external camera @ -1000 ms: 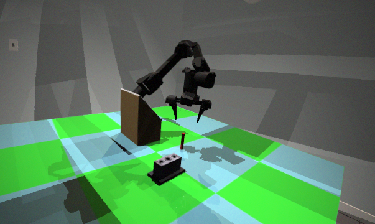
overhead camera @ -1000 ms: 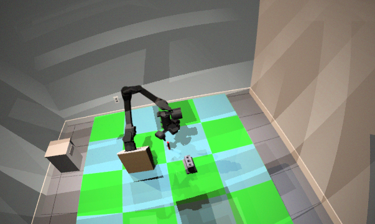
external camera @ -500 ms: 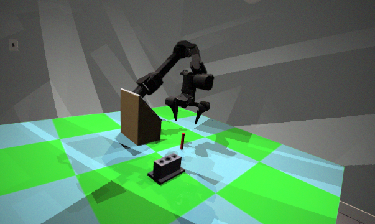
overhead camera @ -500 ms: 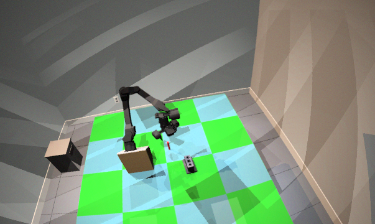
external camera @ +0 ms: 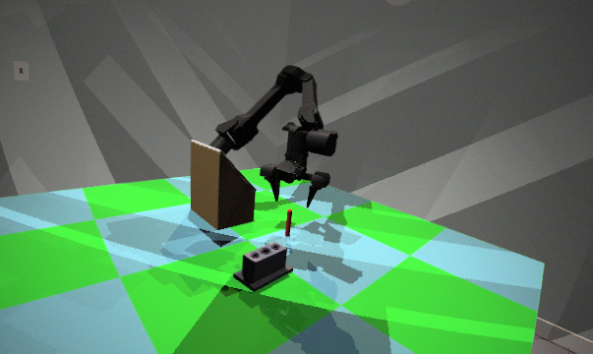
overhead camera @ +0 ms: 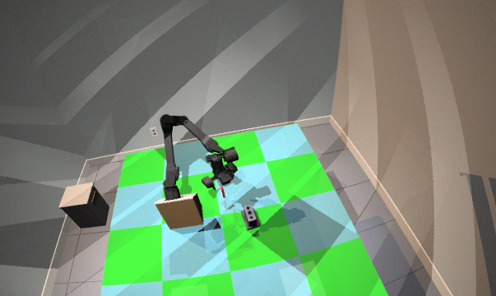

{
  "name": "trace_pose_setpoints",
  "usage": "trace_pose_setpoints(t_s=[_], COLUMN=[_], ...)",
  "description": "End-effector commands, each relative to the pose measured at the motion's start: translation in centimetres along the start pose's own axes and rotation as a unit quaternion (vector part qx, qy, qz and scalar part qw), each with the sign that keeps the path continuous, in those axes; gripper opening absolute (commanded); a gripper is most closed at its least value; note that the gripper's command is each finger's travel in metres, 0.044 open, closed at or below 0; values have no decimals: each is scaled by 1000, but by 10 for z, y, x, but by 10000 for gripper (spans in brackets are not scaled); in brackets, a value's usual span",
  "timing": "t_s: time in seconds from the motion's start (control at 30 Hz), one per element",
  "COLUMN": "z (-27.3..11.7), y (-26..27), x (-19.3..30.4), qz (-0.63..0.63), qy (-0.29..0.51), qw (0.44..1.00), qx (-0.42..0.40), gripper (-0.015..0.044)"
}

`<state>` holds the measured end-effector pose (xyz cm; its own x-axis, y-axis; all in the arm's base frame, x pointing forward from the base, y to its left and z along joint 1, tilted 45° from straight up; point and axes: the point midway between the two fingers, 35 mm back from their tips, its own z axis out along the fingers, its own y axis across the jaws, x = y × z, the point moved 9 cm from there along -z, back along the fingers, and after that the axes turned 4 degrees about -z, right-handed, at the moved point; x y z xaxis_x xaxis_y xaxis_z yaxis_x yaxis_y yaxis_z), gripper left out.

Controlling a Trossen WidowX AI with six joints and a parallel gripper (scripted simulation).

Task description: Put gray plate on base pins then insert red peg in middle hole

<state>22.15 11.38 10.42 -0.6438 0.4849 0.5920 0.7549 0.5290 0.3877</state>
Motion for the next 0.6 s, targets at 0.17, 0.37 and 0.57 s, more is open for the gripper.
trace_pose_setpoints(t_s=[0.17,0.37,0.57], z=[15,25,34], y=[-2,-2,-2], x=[-1,-1,-1], qz=[6,6,6], qy=[2,2,2], qw=[1000,1000,1000], qx=[4,4,4], gripper=[440,440,440])
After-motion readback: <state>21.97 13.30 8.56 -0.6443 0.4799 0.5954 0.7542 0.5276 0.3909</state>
